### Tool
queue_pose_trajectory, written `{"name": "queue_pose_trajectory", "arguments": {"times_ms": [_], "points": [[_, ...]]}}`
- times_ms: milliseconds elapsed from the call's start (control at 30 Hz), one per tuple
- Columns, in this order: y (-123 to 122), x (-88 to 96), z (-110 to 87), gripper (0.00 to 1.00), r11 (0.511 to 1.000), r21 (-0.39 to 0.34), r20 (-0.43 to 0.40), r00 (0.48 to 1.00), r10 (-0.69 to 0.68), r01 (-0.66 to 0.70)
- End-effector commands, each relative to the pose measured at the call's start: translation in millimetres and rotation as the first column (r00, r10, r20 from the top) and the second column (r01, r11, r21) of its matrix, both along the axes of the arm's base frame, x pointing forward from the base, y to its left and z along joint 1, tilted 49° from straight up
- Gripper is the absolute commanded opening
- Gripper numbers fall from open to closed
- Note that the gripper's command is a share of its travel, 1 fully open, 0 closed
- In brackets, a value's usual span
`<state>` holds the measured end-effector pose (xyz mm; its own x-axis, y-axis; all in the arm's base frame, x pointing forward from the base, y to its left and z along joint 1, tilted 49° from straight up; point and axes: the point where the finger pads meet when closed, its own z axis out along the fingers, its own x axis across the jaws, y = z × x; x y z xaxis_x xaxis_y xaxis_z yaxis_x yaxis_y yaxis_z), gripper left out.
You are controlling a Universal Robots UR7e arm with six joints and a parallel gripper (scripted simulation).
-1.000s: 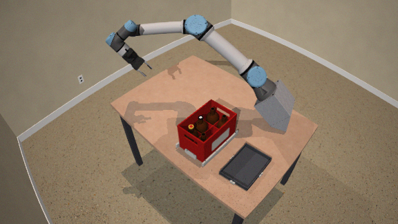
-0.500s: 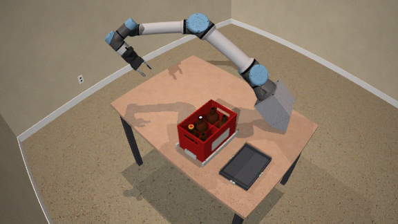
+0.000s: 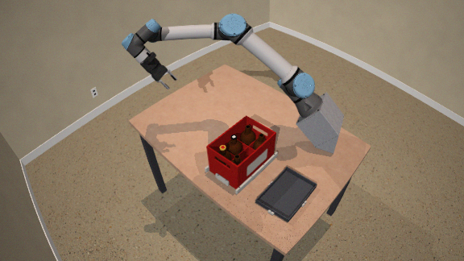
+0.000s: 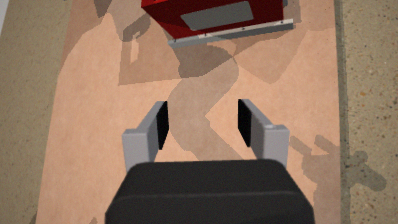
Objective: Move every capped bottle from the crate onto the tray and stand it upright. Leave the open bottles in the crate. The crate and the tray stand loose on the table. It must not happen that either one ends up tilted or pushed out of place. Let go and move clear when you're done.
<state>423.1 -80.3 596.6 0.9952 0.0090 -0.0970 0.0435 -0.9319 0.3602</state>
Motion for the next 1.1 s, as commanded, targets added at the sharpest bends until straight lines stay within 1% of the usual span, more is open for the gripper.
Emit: {"name": "queue_pose_trajectory", "arguments": {"times_ms": [0, 200, 267, 300, 767, 833, 867, 1067], "points": [[16.2, 1.7, 0.6, 1.00, 0.998, -0.001, 0.002, 0.998, 0.062, -0.062], [36.0, 4.2, 0.6, 1.00, 0.990, -0.001, 0.001, 0.990, 0.139, -0.139], [36.0, 4.2, 0.6, 1.00, 0.990, -0.001, 0.001, 0.990, 0.139, -0.139], [30.6, 3.3, 0.6, 1.00, 0.994, 0.000, 0.001, 0.994, 0.108, -0.108], [76.2, 9.4, 0.6, 1.00, 0.990, -0.001, 0.001, 0.990, 0.142, -0.142], [76.2, 9.4, 0.6, 1.00, 0.990, -0.001, 0.001, 0.990, 0.142, -0.142], [67.2, 6.9, -2.6, 1.00, 0.990, -0.011, 0.009, 0.990, 0.139, -0.139], [64.7, -0.2, -21.1, 1.00, 0.986, -0.073, 0.052, 0.987, 0.152, -0.148]]}}
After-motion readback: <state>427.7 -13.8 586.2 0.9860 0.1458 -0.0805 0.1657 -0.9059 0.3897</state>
